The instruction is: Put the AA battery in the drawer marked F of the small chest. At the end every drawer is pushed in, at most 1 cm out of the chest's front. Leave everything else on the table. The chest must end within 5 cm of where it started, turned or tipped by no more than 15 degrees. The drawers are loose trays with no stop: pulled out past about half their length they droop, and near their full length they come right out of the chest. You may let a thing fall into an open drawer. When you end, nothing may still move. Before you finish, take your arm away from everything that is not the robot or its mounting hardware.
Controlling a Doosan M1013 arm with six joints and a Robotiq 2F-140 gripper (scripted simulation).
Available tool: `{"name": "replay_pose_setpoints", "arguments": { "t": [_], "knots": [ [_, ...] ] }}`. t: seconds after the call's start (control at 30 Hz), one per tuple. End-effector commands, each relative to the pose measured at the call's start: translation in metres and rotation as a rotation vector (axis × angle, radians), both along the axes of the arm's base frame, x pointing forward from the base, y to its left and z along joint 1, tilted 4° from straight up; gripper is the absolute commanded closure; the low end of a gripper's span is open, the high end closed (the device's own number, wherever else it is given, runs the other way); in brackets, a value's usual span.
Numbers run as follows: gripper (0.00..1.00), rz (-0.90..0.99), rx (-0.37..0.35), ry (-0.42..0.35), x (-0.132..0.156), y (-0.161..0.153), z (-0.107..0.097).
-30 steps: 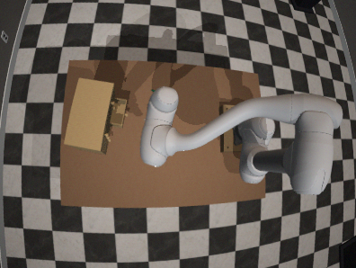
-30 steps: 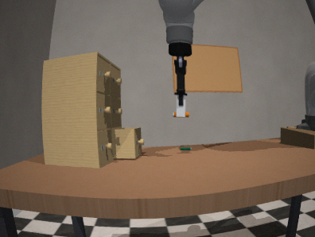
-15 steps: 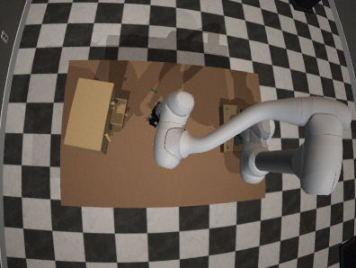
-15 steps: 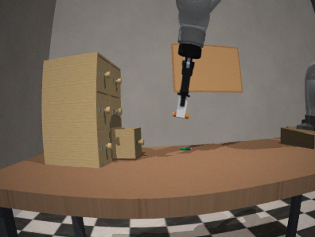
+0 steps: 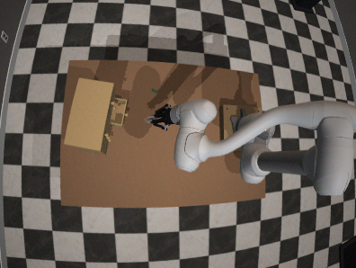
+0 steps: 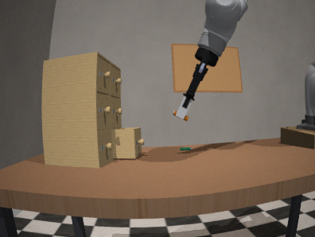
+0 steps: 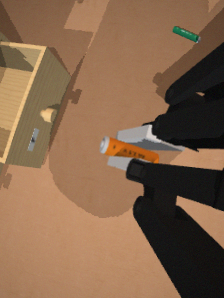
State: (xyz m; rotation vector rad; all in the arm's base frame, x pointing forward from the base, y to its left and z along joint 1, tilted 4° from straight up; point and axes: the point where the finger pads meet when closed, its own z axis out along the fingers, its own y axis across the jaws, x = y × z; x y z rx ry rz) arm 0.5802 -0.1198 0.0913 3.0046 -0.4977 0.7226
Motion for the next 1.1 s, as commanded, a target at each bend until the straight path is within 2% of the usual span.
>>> {"name": "replay_pose_setpoints", "arguments": {
  "t": [0.0, 0.2, 1.07],
  "knots": [
    [0.94, -0.001, -0.010, -0.043, -0.0001, 0.0006, -0.0012],
    [0.94, -0.008, -0.046, -0.153, -0.0025, 0.0014, -0.0028],
    [0.94, -0.006, -0.053, -0.206, -0.0042, 0.0059, -0.0050]
  ]
}}
